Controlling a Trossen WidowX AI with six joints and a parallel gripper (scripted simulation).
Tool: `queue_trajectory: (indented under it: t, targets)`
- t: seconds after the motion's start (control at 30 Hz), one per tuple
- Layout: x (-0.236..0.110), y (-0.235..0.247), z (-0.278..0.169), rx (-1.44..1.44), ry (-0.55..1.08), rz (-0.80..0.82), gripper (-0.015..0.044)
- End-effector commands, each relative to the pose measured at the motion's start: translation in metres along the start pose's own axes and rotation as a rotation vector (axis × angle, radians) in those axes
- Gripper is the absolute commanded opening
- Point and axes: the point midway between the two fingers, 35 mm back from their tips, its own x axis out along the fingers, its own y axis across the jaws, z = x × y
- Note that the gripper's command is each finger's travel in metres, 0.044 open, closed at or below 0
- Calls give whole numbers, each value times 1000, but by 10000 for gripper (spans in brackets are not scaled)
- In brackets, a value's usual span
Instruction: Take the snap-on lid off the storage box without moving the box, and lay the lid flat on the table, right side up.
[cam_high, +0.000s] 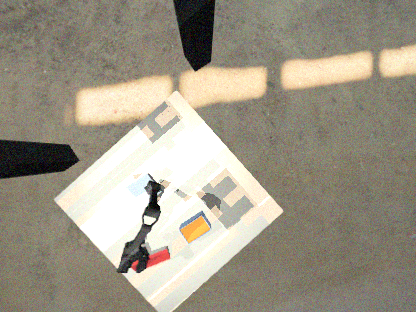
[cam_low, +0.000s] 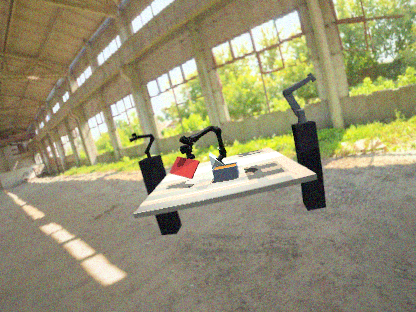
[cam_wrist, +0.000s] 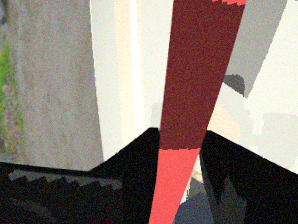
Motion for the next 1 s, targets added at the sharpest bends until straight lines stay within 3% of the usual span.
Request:
queue_trajectory:
  t: [0.0, 0.97]
  targets:
    - [1, -1, -1, 2, 3, 4, 0]
    - [16, -19, -1, 2, 3, 4, 0]
